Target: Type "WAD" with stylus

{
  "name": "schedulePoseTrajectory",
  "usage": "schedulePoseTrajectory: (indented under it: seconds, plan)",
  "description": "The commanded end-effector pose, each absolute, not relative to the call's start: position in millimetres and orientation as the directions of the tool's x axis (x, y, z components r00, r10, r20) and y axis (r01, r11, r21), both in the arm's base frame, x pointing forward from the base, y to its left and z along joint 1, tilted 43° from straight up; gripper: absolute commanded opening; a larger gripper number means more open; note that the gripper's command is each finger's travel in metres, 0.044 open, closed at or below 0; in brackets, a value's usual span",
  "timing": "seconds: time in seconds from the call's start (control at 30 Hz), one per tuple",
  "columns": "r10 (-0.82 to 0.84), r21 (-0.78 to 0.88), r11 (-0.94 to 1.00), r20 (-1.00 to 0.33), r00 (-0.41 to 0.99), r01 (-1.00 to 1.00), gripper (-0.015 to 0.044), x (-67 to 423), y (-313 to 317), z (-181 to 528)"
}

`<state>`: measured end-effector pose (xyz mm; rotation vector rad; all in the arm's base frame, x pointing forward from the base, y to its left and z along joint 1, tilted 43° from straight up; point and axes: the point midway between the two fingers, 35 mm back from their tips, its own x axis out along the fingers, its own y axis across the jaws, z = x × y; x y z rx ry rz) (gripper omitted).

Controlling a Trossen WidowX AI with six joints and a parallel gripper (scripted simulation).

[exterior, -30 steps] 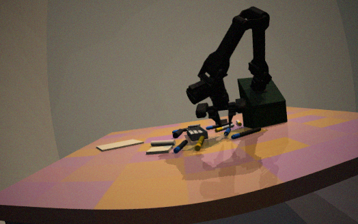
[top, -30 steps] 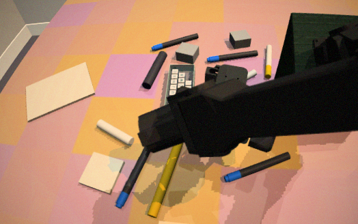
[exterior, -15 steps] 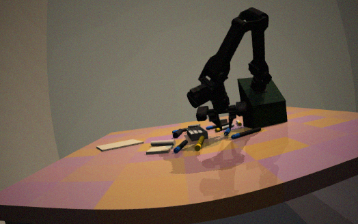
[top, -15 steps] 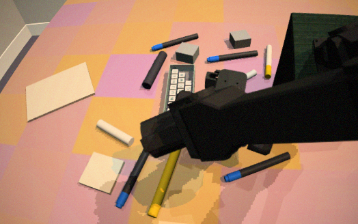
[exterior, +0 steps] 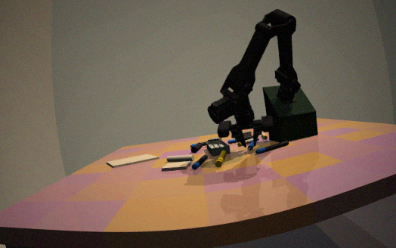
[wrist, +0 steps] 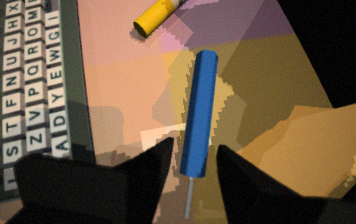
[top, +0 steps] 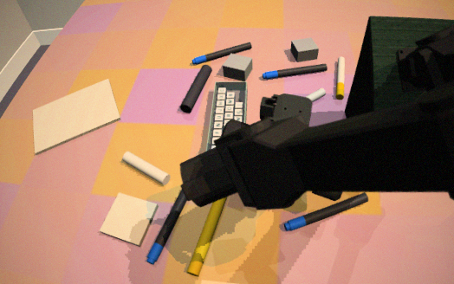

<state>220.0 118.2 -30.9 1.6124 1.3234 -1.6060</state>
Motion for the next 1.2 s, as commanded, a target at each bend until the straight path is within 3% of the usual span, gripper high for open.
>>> schedulePoseTrajectory:
  seconds: [0.0, 0.17, 0.33, 0.43, 1.17]
  plan:
    - [0.283, -0.280, -0.402, -0.944, -0.173, 0.872, 0.0150, 219.8, 121.3, -33.8]
    - [0.283, -0.280, -0.402, -0.944, -0.173, 0.872, 0.0150, 219.9, 122.3, -34.8]
    - [0.279, -0.277, -0.399, -0.945, -0.172, 0.874, 0.0019, 220.0, 120.8, -33.7]
    - [0.279, -0.277, -0.399, -0.945, -0.172, 0.874, 0.0000, 220.0, 120.8, -33.7]
    - [0.276, -0.253, -0.370, -0.949, -0.154, 0.894, 0.0000, 215.0, 89.4, 0.6]
